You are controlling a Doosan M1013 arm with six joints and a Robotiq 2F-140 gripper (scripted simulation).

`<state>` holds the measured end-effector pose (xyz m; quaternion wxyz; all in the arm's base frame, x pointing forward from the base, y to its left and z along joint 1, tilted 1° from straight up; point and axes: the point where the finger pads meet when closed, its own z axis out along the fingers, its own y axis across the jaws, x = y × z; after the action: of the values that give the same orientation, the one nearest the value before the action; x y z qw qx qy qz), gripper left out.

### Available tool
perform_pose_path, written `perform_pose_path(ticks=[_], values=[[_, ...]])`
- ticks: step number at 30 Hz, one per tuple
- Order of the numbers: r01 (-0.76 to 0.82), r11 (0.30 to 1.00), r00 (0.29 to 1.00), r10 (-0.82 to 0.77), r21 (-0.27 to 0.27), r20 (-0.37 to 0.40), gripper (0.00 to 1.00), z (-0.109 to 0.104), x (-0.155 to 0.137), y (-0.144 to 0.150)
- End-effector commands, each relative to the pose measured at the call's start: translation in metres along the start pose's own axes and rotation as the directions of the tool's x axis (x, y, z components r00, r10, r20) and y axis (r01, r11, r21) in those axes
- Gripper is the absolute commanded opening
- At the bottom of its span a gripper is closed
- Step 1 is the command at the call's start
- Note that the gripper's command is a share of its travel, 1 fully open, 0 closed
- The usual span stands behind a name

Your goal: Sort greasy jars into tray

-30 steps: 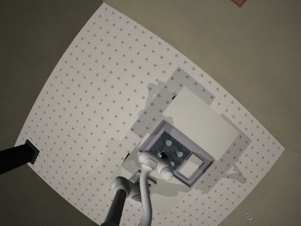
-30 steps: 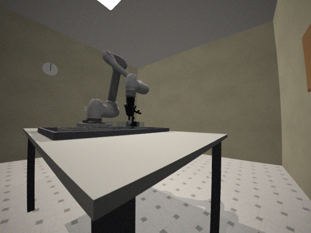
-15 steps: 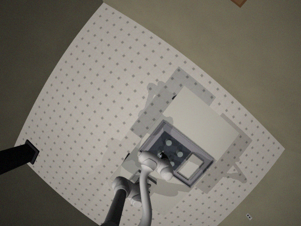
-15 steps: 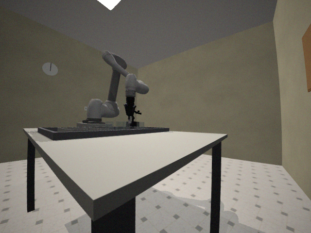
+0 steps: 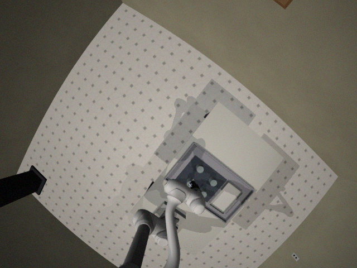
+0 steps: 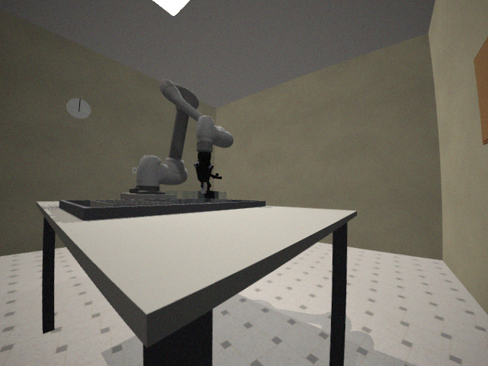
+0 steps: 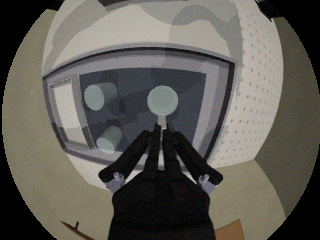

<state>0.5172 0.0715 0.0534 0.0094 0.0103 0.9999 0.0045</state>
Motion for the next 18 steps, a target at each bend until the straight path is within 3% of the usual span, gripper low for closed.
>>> perform_pose_path(ticks=[1, 18], values=[[0.0, 1.0, 1.0, 0.0, 0.0, 0.0, 0.0, -0.0003, 0.0006, 0.0], [0.0, 1.0, 1.0, 0.0, 0.0, 0.0, 0.0, -0.0019, 0.0026, 0.0]])
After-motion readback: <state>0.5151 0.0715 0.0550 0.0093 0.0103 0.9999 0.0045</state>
